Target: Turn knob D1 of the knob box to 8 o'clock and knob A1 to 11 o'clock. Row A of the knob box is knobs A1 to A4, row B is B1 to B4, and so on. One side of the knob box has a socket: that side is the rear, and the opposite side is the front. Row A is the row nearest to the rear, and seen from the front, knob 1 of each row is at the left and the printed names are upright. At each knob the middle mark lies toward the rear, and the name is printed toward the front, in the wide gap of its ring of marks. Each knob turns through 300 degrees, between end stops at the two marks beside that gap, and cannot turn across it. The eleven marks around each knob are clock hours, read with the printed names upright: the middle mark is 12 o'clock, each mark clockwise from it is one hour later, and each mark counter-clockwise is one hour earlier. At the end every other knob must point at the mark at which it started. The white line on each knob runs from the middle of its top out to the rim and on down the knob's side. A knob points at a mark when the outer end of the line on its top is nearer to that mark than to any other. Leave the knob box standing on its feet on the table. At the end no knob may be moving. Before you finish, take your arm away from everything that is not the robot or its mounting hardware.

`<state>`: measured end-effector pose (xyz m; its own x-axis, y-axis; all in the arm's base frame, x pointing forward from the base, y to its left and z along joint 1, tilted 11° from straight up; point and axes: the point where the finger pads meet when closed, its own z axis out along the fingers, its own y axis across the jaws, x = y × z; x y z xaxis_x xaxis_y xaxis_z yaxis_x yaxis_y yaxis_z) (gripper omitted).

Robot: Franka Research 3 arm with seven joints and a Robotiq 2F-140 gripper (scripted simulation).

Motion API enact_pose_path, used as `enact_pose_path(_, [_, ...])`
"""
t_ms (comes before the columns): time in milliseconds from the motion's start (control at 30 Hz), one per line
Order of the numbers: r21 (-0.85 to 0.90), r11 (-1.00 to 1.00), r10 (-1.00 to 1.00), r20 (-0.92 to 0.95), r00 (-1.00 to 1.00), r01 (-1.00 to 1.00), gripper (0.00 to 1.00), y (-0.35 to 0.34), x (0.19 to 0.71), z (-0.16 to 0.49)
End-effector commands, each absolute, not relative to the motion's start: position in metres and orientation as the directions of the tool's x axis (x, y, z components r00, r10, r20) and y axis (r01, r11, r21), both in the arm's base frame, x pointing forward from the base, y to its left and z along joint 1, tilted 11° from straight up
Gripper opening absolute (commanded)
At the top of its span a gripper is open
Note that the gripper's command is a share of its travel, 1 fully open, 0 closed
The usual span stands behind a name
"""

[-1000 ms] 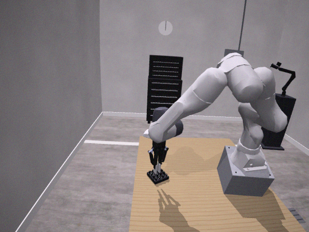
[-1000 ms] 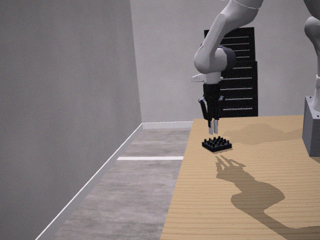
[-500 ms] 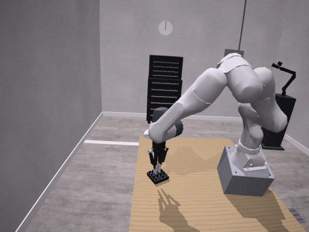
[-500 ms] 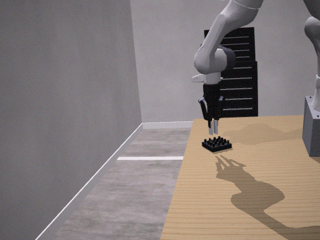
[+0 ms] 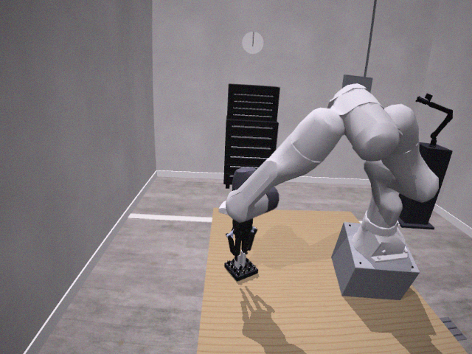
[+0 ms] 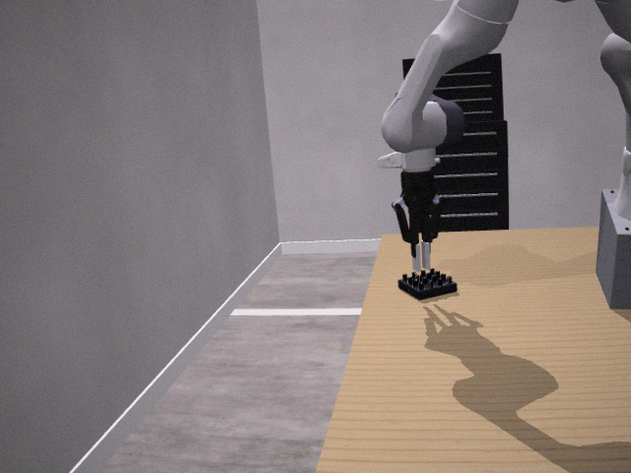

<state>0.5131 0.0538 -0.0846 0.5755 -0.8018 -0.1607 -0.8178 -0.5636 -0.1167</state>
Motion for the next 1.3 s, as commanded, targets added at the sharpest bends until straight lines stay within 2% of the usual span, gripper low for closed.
enact_pose_path(0, [-0.121,-0.566,-0.800,-0.156,0.579,-0.815,0.12,0.053,0.515,-0.089])
enact_pose_path(1267, [-0.121,-0.566,-0.800,-0.156,0.579,-0.815,0.12,0.059,0.516,-0.114])
